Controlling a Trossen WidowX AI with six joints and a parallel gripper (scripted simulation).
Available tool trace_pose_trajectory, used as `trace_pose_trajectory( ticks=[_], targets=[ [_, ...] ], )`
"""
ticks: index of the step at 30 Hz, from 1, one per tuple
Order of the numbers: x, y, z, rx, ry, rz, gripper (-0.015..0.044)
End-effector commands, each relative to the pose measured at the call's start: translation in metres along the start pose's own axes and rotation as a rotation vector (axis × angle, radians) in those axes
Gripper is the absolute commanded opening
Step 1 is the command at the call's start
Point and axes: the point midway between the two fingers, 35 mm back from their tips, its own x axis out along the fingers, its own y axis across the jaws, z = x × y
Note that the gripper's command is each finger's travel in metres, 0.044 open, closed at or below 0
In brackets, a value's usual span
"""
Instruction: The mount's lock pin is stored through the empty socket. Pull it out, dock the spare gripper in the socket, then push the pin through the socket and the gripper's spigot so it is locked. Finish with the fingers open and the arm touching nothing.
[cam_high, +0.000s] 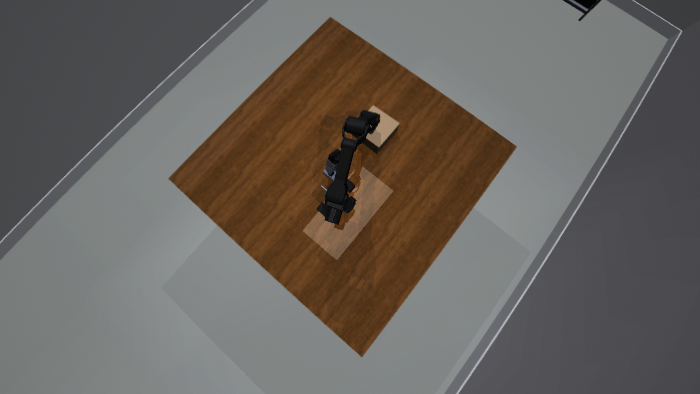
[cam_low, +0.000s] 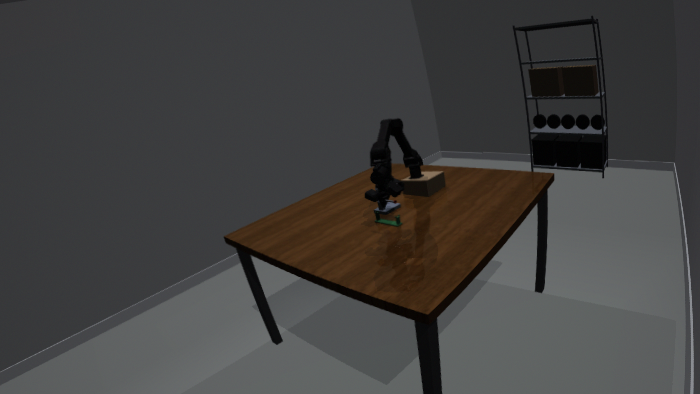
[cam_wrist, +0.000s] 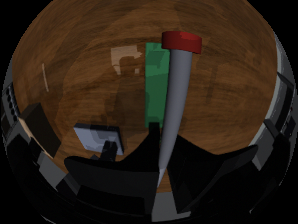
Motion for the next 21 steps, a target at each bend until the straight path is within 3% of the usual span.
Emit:
trace_pose_trajectory(
  ticks=[1, 21],
  targets=[
    [0.001, 0.0, 0.0, 0.0, 0.0, 0.001, 0.0],
    [-0.014, 0.039, 0.003, 0.01, -0.005, 0.003, 0.0]
  ],
)
